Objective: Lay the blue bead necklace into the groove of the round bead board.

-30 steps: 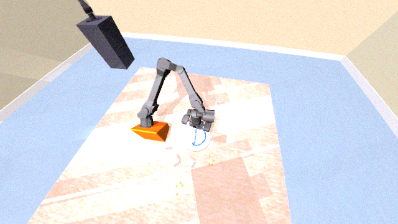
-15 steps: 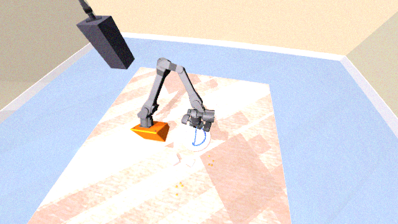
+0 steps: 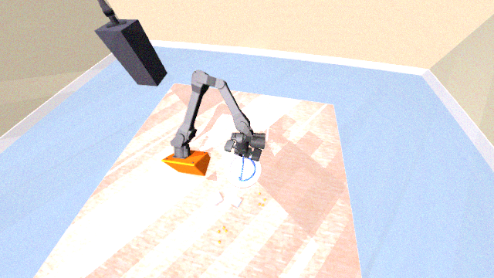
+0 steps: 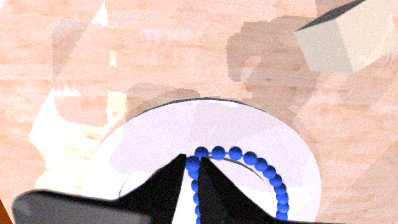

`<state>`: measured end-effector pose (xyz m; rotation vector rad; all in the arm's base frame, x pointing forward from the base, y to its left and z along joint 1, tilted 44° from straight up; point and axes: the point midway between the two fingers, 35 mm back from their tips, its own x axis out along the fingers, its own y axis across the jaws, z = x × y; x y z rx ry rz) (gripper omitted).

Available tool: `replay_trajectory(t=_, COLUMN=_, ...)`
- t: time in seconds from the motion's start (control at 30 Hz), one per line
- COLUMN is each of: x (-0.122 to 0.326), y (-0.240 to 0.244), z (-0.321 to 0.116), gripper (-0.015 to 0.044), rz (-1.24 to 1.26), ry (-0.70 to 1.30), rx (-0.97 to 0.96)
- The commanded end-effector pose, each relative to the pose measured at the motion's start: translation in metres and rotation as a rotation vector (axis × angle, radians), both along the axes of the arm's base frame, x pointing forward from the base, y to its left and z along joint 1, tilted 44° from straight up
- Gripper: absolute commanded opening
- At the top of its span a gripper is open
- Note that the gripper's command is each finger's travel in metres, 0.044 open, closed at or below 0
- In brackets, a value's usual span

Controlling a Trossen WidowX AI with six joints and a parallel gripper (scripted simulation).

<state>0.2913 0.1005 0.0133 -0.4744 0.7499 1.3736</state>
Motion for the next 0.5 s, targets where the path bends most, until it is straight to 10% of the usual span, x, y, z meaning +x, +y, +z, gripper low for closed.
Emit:
replay_trajectory(t=0.0, x=-0.0038, y=0.0012, z=0.0003, gripper=0.0, rz=-0.005, ry=0.01, rx=0.003)
replay_trajectory(t=0.37, x=-0.0037, y=0.0068, z=-0.0054, gripper=0.0, rz=-0.005, ry=0.01, rx=0.003)
replay_trajectory(t=0.47, x=-0.0016, y=0.0051, z=-0.0026, gripper=0.0079, rz=-0.001, ry=0.001, rx=0.001)
